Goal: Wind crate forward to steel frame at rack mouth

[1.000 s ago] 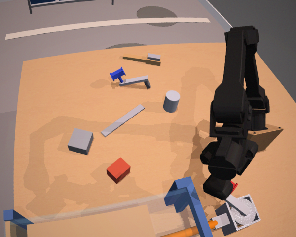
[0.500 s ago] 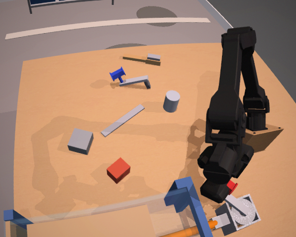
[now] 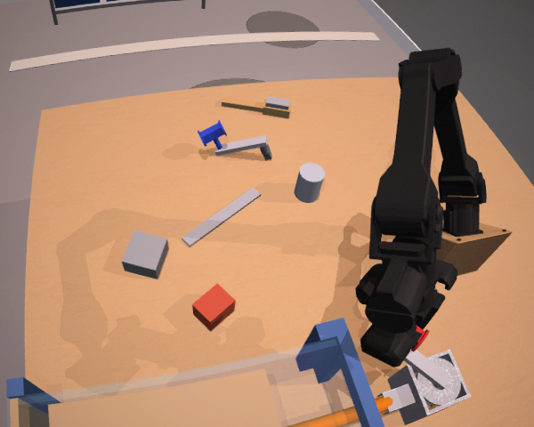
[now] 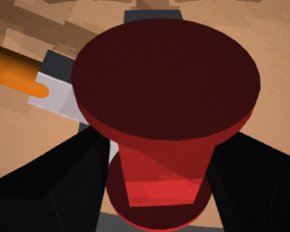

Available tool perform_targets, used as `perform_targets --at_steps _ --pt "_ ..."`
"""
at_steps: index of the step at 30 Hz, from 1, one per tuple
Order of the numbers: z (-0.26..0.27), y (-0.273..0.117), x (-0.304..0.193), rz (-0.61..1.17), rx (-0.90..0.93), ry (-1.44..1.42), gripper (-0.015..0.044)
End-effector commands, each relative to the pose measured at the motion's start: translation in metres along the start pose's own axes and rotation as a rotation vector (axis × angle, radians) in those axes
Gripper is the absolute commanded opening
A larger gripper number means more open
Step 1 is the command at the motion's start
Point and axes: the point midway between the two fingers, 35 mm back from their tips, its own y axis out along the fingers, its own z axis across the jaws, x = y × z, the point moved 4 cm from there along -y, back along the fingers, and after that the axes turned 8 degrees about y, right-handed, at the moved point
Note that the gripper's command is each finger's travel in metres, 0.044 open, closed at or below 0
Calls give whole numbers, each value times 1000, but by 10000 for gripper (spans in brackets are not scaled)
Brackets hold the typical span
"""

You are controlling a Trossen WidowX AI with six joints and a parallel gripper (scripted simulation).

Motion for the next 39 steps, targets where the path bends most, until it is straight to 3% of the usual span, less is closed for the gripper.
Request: perform_targets --at_steps 1,3,6,39 --pt "0 0 0 0 0 0 72" --pt "0 0 0 0 0 0 20" --pt "0 0 0 0 0 0 0" --pt "14 3 -1 -6 3 -6 0"
